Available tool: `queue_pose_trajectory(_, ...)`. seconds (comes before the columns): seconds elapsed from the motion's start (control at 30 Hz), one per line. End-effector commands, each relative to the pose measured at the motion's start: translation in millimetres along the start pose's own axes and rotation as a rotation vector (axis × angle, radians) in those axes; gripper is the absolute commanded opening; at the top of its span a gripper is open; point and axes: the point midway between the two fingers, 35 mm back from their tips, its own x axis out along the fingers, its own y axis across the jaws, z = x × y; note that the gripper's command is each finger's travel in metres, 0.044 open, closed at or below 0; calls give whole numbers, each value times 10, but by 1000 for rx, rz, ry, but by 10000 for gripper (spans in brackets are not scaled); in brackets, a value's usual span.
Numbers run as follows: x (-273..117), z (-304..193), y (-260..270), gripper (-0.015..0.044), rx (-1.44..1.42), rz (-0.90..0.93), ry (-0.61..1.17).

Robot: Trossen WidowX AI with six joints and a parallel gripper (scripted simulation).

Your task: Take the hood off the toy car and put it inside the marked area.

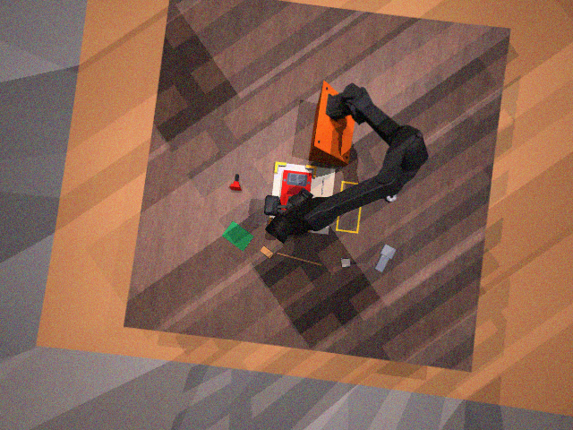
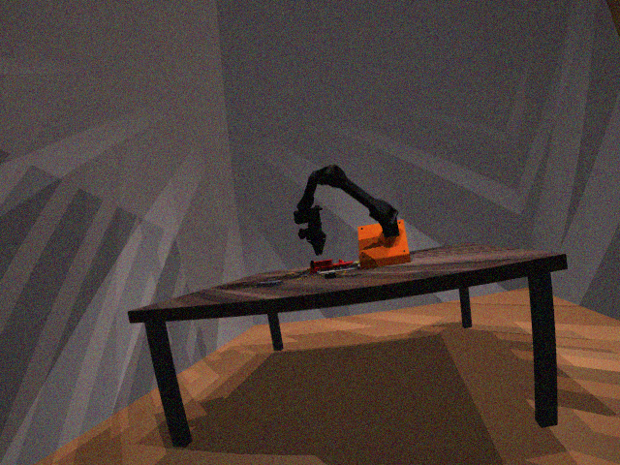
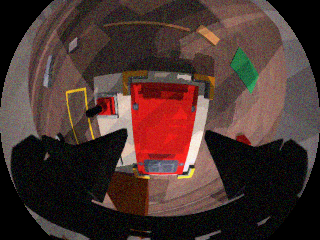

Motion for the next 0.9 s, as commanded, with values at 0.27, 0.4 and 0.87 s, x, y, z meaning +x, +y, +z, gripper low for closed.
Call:
queue_pose_trajectory(0.27,117,-40,11,440,9,9,8)
queue_pose_trajectory(0.4,146,-42,12,440,9,9,8)
queue_pose_trajectory(0.87,248,-49,17,440,9,10,8)
